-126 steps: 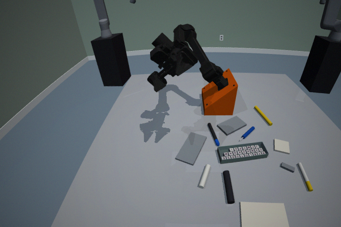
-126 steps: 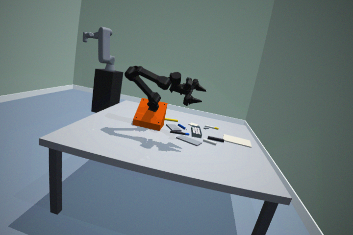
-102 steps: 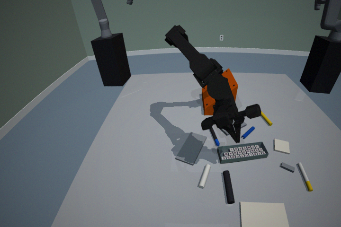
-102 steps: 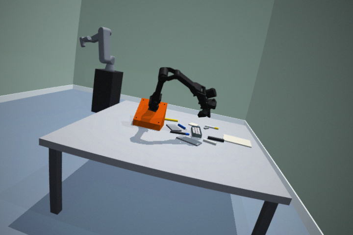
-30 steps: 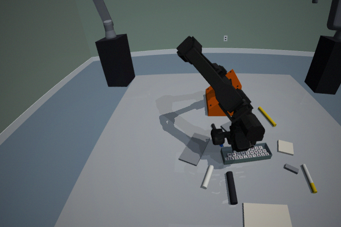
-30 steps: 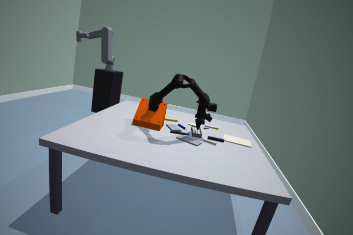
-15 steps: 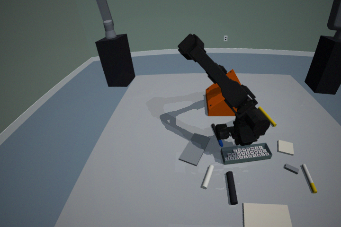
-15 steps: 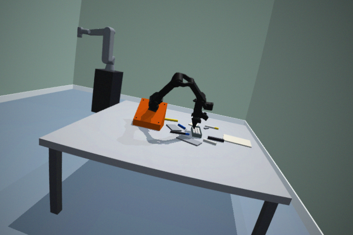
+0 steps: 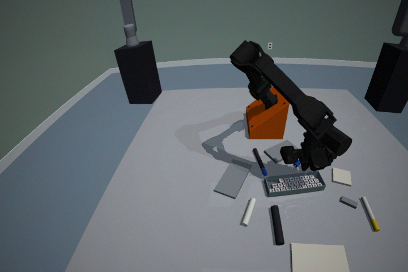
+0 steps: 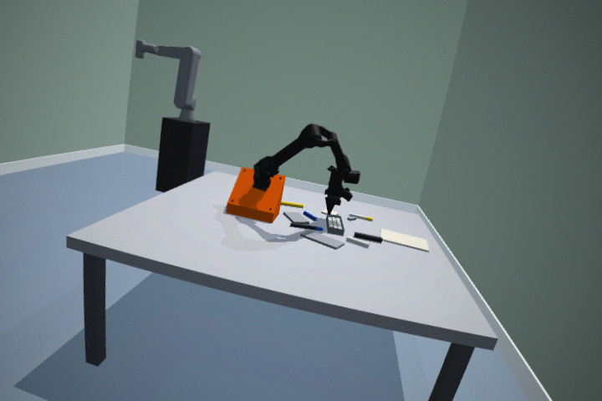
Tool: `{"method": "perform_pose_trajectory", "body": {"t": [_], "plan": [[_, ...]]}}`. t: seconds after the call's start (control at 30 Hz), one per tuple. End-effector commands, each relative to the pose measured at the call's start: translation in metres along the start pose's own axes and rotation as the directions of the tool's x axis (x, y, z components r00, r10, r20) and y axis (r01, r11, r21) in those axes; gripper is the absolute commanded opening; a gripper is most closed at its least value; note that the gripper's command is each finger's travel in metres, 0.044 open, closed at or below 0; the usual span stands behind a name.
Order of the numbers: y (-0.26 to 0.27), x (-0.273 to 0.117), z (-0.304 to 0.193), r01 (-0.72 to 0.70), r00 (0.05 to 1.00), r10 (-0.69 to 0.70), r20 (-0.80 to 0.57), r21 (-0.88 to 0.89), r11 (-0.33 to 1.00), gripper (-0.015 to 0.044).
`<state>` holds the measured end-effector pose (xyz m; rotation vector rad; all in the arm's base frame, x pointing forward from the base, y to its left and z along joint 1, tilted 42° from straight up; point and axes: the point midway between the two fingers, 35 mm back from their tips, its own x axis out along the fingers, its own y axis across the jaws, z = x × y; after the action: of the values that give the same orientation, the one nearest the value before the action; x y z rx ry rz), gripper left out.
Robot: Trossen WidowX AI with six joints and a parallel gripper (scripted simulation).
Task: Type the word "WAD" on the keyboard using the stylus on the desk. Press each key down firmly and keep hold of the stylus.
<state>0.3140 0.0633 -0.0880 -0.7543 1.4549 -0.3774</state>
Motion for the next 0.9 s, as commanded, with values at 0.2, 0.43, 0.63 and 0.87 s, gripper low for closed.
{"method": "perform_pose_trajectory", "body": {"t": [0.2,0.43,0.63,0.87], "plan": [[0.003,-0.037,0.003,-0.007,1.0,0.007,-0.003,0.01,1.0,0.0],[0.003,-0.058,0.002,-0.006,1.0,0.006,0.001,0.008,1.0,0.0],[0.004,-0.056,0.005,-0.007,1.0,0.007,0.018,0.008,1.0,0.0026],[0.004,-0.055,0.005,-0.007,1.0,0.007,0.016,0.008,1.0,0.0]]}}
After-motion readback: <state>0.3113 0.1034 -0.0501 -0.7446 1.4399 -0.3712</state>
